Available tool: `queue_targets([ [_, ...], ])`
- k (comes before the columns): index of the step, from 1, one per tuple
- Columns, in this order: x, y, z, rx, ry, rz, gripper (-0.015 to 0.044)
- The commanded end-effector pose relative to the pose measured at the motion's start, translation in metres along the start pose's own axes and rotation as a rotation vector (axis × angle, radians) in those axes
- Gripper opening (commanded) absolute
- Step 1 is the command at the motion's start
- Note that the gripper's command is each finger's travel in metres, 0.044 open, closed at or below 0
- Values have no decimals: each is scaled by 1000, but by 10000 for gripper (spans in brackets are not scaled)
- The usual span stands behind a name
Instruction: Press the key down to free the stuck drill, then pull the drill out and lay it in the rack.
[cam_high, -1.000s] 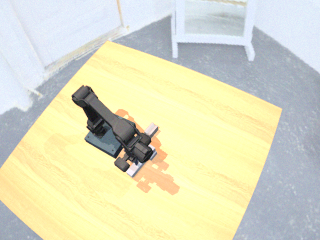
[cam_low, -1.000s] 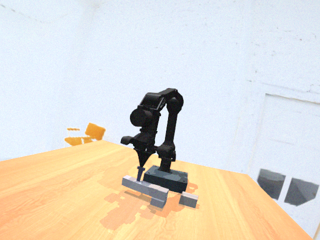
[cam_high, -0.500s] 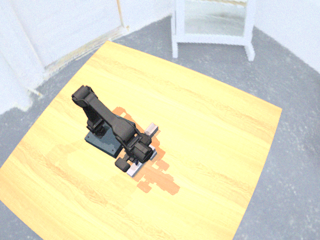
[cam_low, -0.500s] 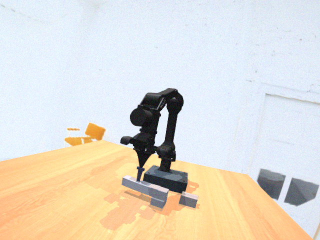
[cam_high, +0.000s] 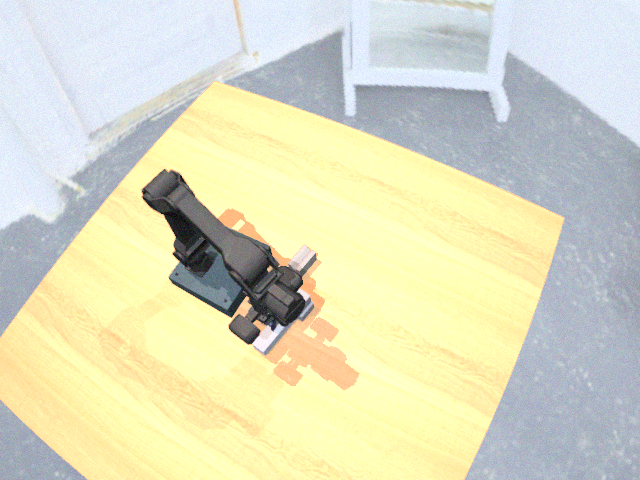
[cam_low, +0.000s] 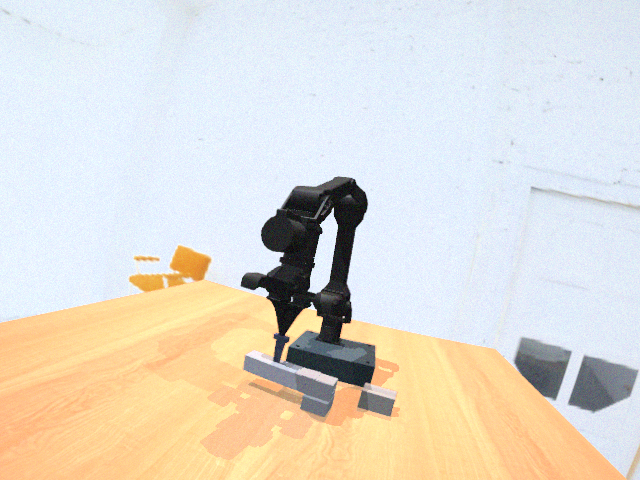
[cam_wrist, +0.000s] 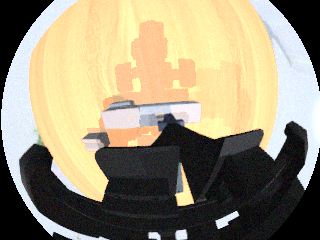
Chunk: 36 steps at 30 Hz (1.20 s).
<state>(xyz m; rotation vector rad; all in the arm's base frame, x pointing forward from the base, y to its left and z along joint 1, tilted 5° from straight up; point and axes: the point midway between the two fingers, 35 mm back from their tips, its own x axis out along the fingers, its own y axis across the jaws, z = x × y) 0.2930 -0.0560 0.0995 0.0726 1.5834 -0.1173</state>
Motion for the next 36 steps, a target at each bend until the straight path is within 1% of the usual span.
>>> queue_targets([
  [1,12,-1,-7,-3,37,-1,0],
  [36,24,-1,-9,-3,37,-1,0],
])
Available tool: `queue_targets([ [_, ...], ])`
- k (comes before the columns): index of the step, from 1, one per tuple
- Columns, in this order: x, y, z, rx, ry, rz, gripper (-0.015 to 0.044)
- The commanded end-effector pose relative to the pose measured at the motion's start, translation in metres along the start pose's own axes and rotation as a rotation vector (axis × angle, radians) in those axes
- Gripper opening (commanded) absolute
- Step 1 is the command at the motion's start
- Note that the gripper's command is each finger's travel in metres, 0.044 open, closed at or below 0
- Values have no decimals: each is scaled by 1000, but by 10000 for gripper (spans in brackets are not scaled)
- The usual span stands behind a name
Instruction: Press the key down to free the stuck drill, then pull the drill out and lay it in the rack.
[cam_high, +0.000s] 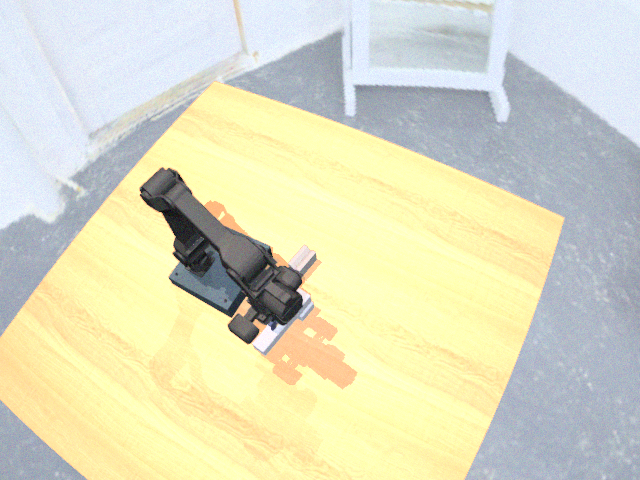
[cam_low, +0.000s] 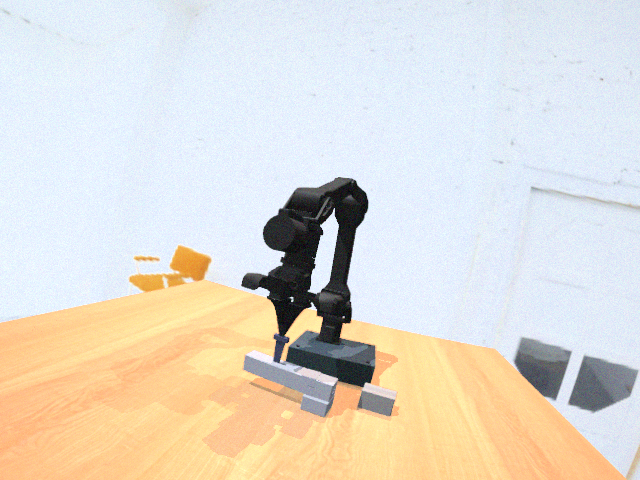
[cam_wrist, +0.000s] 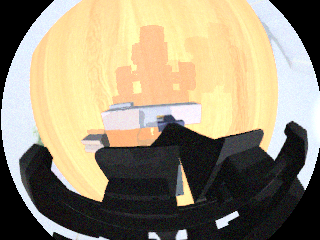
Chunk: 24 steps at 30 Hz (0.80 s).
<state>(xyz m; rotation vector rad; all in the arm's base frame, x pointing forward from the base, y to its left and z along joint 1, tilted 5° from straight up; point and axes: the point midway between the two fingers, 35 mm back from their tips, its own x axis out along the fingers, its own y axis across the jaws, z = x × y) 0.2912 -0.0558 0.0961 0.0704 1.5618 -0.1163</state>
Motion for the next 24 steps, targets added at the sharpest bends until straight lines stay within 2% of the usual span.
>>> queue_targets([
  [1,21,-1,-8,-2,59,-1,0],
  [24,29,-2,-9,-2,59,-2,0],
])
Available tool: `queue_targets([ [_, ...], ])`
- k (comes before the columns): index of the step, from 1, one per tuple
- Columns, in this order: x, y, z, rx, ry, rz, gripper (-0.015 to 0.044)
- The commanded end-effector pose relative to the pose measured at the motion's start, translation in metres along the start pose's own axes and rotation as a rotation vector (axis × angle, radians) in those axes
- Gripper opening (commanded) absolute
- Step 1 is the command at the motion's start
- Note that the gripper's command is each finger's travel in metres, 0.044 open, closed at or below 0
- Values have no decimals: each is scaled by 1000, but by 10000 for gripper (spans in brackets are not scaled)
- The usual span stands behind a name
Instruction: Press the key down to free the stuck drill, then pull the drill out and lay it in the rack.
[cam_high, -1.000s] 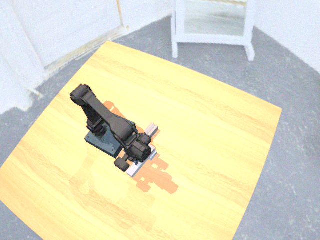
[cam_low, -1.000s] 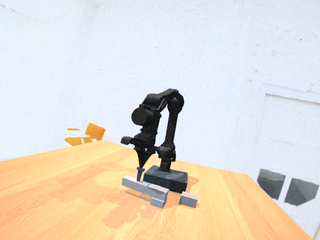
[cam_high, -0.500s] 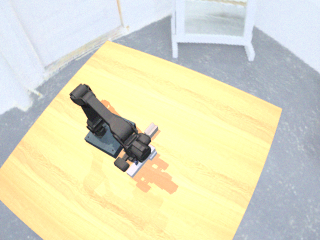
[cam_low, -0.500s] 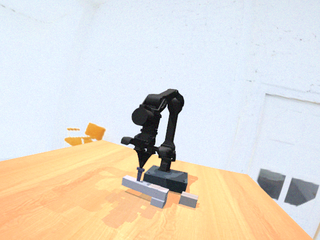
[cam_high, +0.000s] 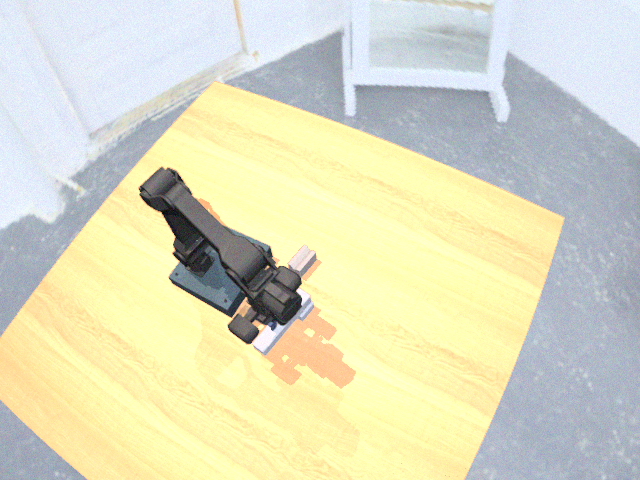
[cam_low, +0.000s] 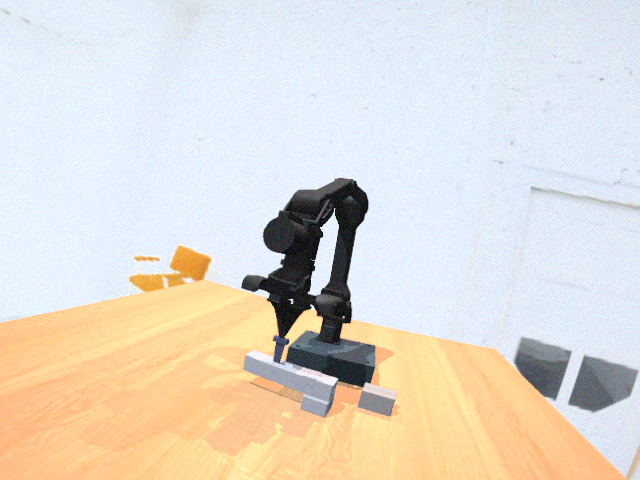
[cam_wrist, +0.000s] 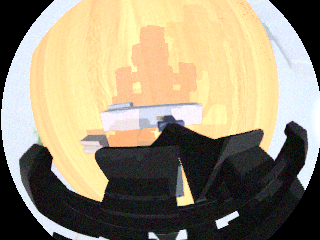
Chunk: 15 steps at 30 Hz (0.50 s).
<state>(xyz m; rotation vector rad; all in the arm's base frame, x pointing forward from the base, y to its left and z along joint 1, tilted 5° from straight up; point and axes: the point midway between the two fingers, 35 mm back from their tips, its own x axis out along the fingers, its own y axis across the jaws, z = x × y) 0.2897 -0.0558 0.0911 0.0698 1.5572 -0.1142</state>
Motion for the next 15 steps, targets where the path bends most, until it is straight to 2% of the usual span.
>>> queue_targets([
  [1,25,-2,-7,0,64,-3,0],
  [7,26,-2,-7,0,64,-3,0],
  [11,9,-2,-2,0,63,-3,105],
  [15,-33,-1,5,0,63,-3,210],
])
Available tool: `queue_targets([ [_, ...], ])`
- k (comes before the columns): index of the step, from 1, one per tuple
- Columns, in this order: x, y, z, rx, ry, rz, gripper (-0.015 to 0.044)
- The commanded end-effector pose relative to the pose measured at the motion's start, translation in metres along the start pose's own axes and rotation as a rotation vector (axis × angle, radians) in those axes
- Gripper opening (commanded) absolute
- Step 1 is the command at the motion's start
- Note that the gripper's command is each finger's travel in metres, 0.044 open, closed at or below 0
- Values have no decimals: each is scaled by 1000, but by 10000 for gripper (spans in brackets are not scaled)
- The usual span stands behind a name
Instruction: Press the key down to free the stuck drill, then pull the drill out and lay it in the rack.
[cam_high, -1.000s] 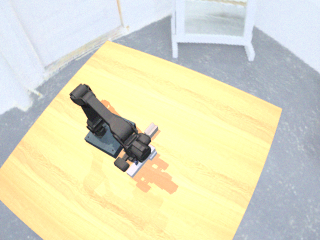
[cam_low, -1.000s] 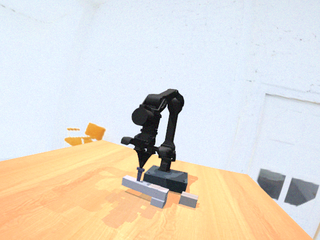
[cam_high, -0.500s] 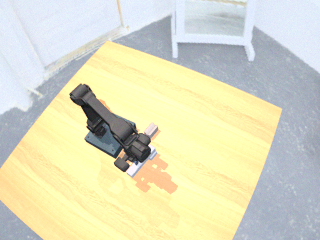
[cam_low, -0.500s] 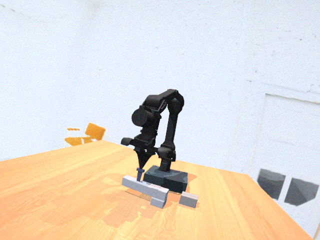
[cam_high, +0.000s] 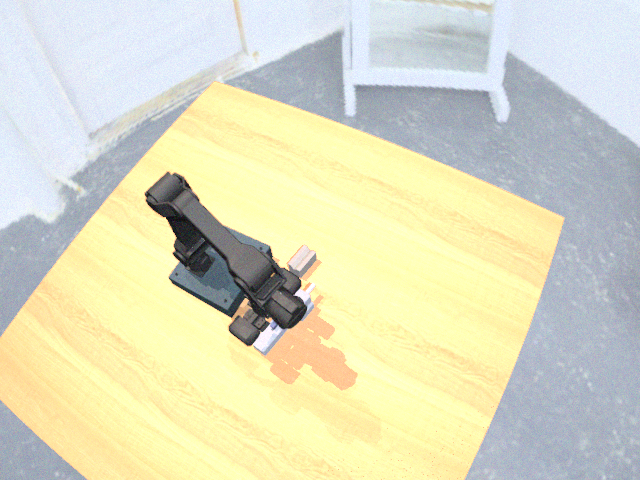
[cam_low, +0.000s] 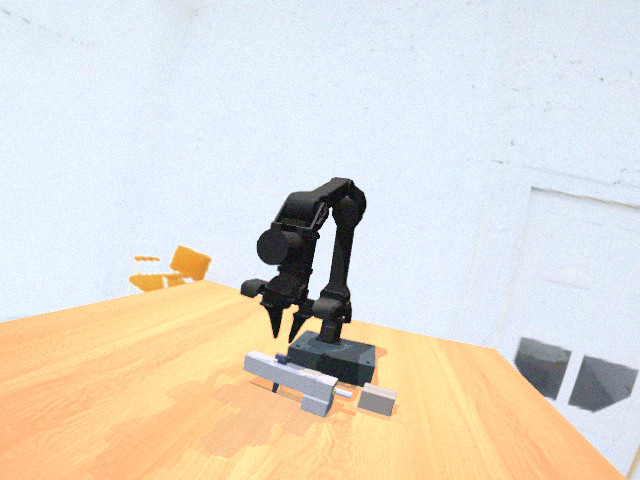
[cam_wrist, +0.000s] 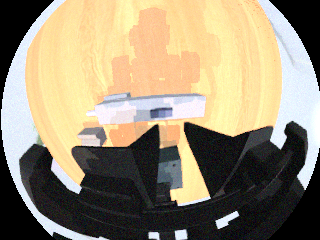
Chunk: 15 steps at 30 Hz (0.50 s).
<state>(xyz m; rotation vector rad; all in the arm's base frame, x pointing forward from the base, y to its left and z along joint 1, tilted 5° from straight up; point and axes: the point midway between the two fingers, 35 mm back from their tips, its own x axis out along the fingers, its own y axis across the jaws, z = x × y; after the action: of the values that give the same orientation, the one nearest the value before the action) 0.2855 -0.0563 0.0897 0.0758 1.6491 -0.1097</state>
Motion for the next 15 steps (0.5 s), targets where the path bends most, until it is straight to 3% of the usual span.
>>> queue_targets([
  [1,-45,0,6,2,-29,-4,236],
  [6,-53,0,5,2,-29,-4,368],
  [9,-34,21,13,-212,-38,-4,440],
  [15,12,104,19,-1004,-35,-11,440],
])
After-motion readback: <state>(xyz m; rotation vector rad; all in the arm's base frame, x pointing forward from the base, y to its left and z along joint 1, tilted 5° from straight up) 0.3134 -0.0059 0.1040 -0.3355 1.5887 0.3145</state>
